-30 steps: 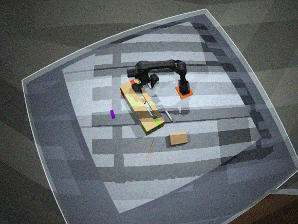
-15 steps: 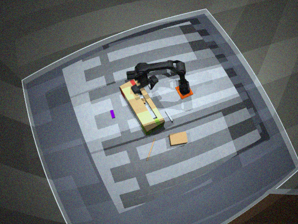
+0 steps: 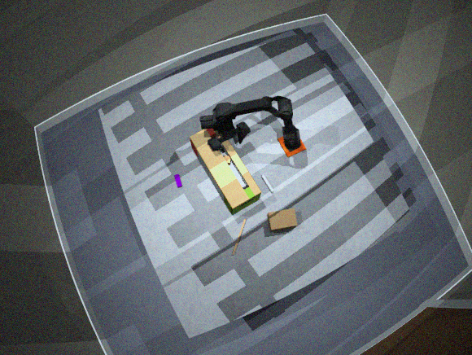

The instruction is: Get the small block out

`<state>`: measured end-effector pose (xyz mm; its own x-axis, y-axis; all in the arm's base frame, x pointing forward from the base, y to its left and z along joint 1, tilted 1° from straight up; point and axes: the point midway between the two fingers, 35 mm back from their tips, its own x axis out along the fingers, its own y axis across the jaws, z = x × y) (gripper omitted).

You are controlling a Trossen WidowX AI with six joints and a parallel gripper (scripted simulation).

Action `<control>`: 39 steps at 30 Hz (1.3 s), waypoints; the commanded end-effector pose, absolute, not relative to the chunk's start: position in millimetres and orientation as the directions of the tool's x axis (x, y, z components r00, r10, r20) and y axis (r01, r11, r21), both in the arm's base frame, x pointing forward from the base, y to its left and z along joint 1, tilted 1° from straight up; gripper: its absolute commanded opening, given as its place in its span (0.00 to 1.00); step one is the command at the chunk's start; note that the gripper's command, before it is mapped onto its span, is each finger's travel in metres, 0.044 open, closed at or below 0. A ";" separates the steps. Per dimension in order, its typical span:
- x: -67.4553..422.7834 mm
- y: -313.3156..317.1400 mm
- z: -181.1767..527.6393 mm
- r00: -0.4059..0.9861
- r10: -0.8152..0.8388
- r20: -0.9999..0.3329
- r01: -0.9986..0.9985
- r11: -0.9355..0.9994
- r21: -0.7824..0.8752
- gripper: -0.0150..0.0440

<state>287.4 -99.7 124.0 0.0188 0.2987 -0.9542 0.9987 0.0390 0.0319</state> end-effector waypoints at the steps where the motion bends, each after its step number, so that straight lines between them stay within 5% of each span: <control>1: 287.8 -98.7 117.8 0.018 0.305 -0.952 0.999 0.034 0.029 0.93; 39: 287.4 -70.7 116.9 0.015 0.303 -0.953 0.999 0.039 0.028 0.93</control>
<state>286.9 -73.7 117.0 0.0129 0.3029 -0.9529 0.9989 0.0388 0.0259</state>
